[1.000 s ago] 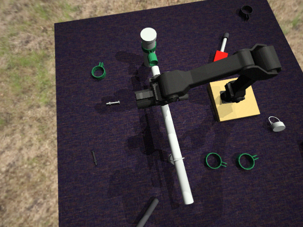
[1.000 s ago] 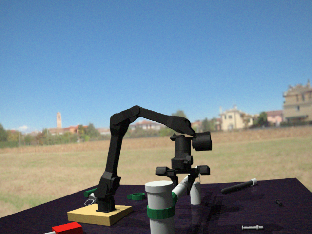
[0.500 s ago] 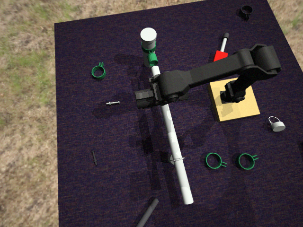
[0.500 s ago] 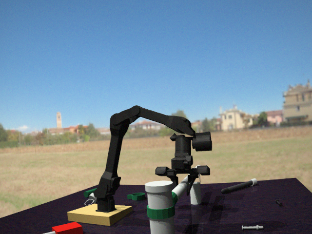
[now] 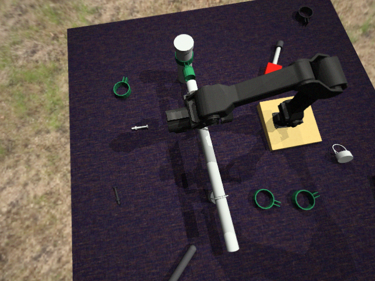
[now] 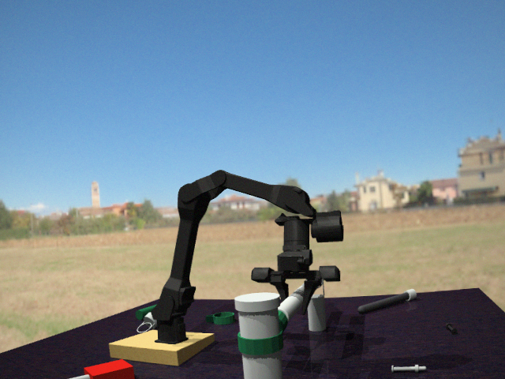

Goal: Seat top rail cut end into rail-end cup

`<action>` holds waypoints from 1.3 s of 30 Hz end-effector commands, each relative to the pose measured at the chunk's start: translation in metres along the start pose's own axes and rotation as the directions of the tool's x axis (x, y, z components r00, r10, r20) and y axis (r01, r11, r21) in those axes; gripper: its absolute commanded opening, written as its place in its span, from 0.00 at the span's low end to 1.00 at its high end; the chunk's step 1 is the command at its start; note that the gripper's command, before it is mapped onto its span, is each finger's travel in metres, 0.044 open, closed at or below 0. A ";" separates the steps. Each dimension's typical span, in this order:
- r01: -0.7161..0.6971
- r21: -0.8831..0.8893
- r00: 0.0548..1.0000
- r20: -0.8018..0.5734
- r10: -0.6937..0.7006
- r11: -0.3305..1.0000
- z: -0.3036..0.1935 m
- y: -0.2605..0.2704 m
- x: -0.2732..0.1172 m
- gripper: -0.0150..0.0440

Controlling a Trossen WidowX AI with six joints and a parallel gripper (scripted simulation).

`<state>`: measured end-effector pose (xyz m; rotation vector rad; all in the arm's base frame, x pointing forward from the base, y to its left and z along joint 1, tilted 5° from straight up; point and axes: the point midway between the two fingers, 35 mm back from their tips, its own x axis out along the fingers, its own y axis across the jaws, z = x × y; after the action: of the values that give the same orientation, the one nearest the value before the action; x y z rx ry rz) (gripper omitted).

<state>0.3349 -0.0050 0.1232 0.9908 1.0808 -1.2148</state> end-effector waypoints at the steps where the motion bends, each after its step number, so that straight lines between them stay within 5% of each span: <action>1: -0.005 0.004 1.000 0.008 0.005 1.000 0.007 0.001 -0.001 0.25; 39: 0.001 0.002 1.000 0.004 -0.001 1.000 0.021 0.000 0.006 0.25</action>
<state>0.3366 -0.0215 0.1206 0.9976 1.0904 -1.2111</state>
